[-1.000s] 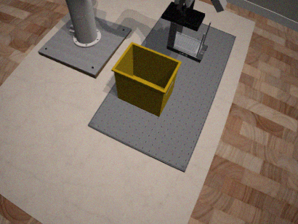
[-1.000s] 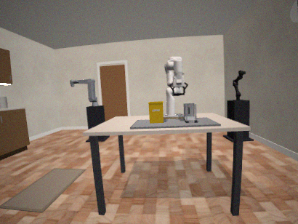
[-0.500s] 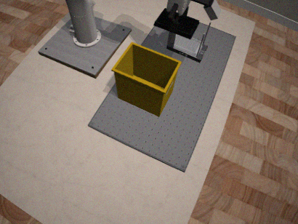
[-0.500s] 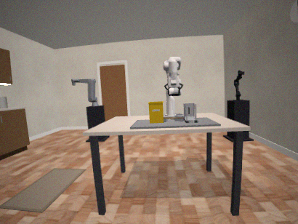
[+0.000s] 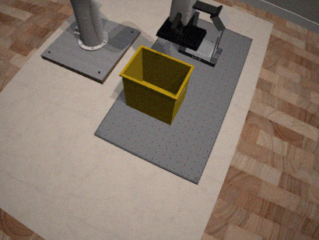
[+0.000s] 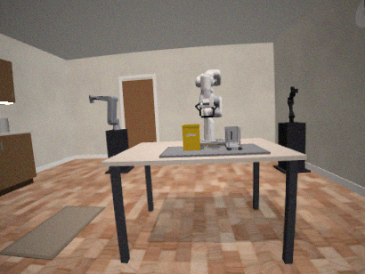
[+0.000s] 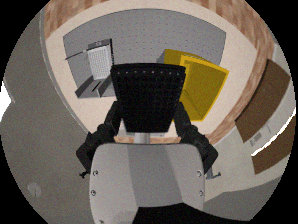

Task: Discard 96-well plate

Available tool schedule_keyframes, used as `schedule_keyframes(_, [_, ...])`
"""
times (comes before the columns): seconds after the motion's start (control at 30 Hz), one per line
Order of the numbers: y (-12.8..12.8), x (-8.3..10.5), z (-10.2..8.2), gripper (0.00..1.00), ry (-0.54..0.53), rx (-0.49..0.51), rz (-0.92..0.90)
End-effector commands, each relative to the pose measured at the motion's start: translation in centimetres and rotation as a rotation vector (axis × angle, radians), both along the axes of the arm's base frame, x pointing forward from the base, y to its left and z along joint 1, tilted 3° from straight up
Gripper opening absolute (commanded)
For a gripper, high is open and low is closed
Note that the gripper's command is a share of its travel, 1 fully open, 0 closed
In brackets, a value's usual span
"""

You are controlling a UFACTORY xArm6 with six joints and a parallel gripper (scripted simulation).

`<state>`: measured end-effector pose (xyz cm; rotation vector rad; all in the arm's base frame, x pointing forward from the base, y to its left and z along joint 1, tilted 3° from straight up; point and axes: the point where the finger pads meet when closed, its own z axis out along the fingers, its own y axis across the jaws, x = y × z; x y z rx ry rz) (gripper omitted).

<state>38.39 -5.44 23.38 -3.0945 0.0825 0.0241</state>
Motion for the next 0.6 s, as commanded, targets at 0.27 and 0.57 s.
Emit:
schedule_keyframes(0.27, [-4.0,-0.7,-0.3,0.0,-0.004,0.0,0.0])
schedule_keyframes(0.57, [-6.6,-1.3,-0.5,0.0,-0.004,-0.001,0.0])
